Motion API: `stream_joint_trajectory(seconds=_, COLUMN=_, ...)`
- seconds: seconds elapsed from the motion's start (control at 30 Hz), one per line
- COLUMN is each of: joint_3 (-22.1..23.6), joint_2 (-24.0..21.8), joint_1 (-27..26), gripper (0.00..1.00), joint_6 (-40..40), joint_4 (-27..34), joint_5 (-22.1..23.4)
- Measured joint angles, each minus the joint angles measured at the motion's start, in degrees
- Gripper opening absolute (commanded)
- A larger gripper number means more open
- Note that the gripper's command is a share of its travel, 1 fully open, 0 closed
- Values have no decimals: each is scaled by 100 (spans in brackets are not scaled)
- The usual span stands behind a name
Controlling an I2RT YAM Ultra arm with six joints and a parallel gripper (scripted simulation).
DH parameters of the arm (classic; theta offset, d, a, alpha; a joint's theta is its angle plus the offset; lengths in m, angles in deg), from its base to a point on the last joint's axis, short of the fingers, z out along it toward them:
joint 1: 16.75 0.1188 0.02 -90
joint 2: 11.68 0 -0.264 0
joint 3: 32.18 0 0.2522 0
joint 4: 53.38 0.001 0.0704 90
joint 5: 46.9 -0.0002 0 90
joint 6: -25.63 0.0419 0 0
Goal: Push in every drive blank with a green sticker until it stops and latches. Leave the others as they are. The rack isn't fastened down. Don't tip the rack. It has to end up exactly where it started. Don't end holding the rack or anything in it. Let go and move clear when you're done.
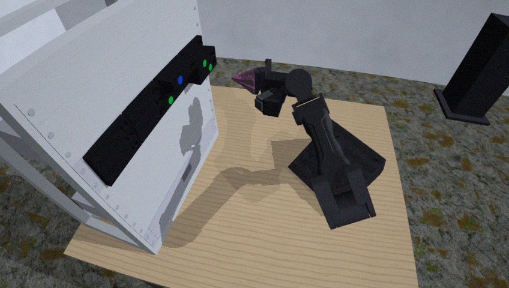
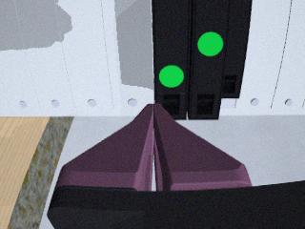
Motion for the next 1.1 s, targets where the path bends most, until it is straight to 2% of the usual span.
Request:
stream_joint_trajectory(seconds=0.2, joint_3=-249, joint_2=267, joint_1=577, gripper=0, joint_6=-337, joint_4=190, joint_5=-330)
stream_joint_trajectory(seconds=0.5, joint_3=-785, joint_2=920, joint_1=1593, gripper=0, joint_6=-957, joint_4=577, joint_5=-1152)
stream_joint_trajectory(seconds=0.73, joint_3=-857, joint_2=929, joint_1=1696, gripper=0, joint_6=-1134, joint_4=699, joint_5=-1453)
stream_joint_trajectory(seconds=1.1, joint_3=-859, joint_2=933, joint_1=1696, gripper=0, joint_6=-1158, joint_4=745, joint_5=-1537)
